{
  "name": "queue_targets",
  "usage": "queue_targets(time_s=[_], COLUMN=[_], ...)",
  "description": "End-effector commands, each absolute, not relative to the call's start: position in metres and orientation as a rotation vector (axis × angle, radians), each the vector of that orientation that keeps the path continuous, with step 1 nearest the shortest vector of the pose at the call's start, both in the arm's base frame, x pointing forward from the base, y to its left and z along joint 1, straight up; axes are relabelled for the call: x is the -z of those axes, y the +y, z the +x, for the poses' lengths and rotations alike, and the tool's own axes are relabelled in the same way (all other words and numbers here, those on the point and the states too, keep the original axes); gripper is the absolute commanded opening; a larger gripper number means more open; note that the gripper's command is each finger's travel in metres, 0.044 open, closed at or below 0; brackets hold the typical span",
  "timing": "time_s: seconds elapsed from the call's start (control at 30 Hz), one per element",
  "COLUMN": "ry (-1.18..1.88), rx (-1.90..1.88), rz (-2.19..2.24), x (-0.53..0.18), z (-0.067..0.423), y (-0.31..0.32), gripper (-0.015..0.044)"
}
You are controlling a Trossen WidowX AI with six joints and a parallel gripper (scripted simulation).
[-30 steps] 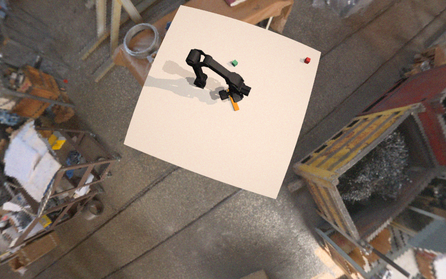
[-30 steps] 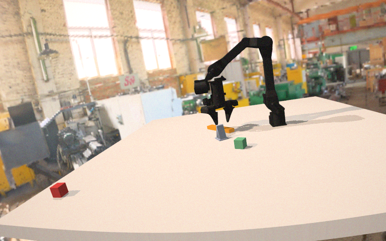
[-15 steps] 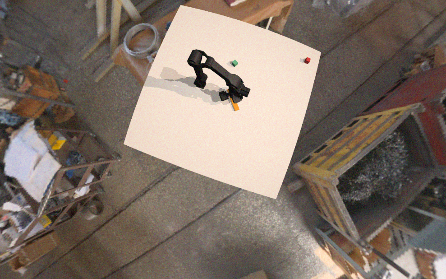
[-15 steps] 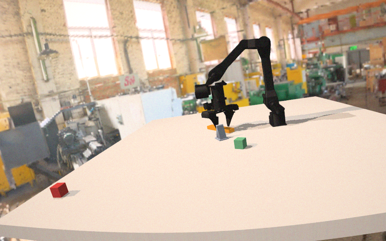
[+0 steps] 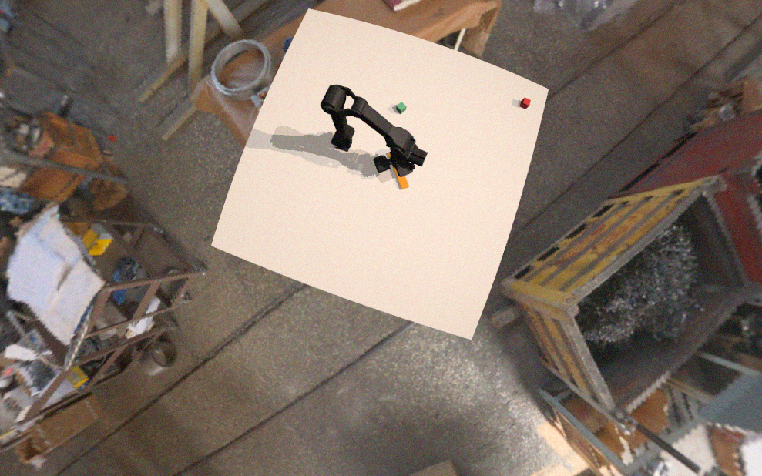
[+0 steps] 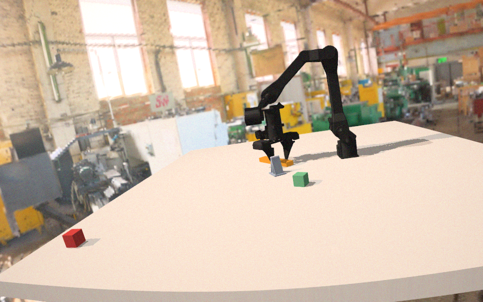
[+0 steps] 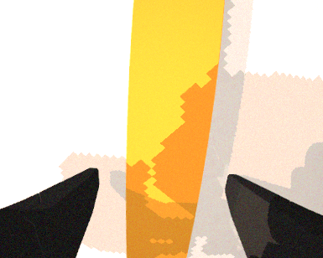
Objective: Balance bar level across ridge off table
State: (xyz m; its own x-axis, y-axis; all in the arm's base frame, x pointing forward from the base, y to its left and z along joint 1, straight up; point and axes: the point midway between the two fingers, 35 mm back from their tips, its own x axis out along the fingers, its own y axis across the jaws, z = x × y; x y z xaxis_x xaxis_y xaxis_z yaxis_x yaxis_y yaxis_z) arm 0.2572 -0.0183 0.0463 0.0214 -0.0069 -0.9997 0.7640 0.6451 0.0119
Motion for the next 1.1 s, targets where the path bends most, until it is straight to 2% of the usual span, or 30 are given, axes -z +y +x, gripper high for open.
queue_targets(time_s=[0.0, 0.03, 0.27, 0.5, 0.6, 1.07], ry=[1.44, 1.44, 1.44, 1.44, 1.439, 1.439], rx=[0.673, 0.673, 0.675, 0.675, 0.675, 0.674], rz=[0.686, 0.686, 0.679, 0.679, 0.679, 0.682], x=[-0.046, -0.046, -0.046, -0.046, -0.05, -0.085], z=[0.257, 0.257, 0.257, 0.257, 0.258, 0.262], y=[-0.017, -0.017, -0.018, -0.018, -0.018, -0.018], gripper=[0.0315, 0.0315, 0.0131, 0.0085, 0.0006, 0.0])
